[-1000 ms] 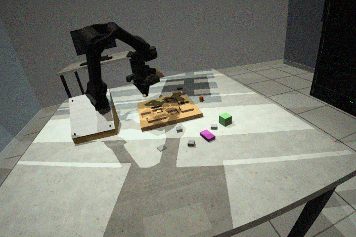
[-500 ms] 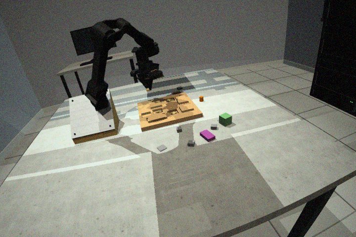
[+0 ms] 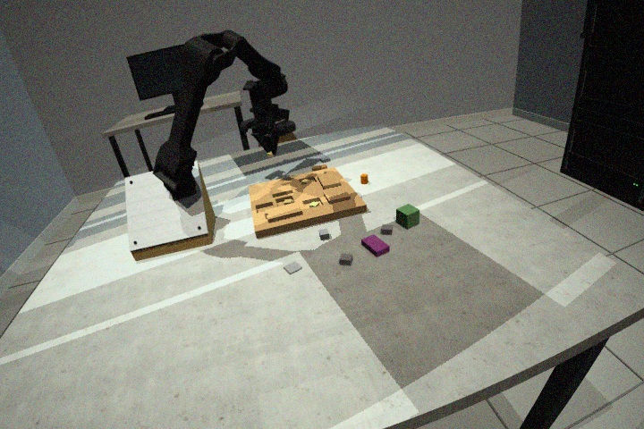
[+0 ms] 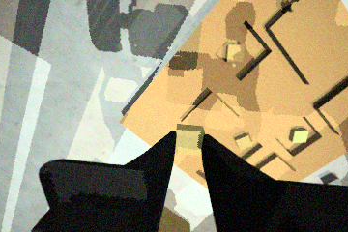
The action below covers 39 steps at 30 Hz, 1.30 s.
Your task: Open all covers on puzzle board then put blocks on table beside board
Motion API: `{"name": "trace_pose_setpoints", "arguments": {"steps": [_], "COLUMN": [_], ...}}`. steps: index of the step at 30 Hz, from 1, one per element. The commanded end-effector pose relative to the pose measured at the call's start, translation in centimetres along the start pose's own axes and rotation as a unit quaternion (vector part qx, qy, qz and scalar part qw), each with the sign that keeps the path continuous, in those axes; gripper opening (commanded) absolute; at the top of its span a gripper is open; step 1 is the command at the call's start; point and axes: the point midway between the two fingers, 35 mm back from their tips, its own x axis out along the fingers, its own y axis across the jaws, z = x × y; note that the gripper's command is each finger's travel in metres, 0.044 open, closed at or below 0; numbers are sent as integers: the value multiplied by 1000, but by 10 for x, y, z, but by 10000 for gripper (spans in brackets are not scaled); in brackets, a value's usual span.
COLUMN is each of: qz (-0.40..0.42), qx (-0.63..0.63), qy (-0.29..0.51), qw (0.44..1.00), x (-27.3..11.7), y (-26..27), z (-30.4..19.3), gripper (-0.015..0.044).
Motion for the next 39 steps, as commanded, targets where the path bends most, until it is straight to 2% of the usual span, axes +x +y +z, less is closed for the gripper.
{"name": "trace_pose_setpoints", "arguments": {"steps": [1, 30, 39], "qz": [2, -1, -1], "qx": [3, 5, 5], "qy": [1, 4, 4], "qw": [1000, 1000, 1000], "x": [1, 18, 28], "y": [10, 104, 106], "z": [9, 70, 72], "gripper": [80, 80, 80]}}
